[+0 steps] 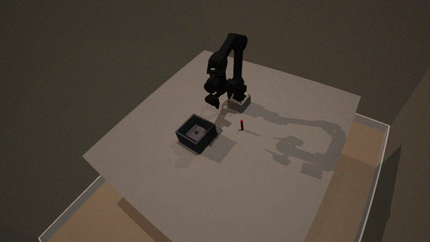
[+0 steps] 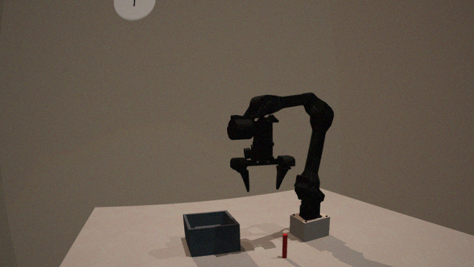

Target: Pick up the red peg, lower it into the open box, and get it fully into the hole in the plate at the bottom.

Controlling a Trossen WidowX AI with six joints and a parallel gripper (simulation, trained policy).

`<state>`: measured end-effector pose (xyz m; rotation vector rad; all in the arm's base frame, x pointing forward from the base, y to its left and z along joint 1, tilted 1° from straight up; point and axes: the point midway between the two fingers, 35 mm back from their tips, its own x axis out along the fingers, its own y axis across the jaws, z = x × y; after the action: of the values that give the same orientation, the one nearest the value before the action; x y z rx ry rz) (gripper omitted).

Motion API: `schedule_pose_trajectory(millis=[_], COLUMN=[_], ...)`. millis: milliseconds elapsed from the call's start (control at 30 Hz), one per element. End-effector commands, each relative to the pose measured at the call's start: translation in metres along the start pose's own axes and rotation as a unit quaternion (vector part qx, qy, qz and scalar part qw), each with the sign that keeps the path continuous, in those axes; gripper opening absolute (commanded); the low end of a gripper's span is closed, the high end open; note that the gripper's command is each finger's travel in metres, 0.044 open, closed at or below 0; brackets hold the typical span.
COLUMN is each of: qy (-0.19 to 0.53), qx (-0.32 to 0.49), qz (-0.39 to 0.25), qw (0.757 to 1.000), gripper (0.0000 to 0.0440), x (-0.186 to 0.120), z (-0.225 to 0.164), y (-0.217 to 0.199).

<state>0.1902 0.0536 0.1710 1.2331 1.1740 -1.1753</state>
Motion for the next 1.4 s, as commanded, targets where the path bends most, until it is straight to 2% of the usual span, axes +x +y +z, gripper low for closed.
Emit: schedule_pose_trajectory(millis=[0, 467, 1100, 1200, 1367], qy=[-0.014, -0.042, -0.018, -0.014, -0.006], qx=[-0.025, -0.143, -0.215, -0.215, -0.215], qz=[-0.022, -0.050, 0.009, 0.010, -0.005], qw=[0.999, 0.988, 0.976, 0.976, 0.977], gripper=[0.0440, 0.0440, 0.0438, 0.0410, 0.0295], x=[0.018, 0.081, 0.168, 0.176, 0.183], z=[-0.010, -0.044, -0.072, -0.073, -0.073], y=[-0.011, -0.033, -0.032, -0.034, -0.041])
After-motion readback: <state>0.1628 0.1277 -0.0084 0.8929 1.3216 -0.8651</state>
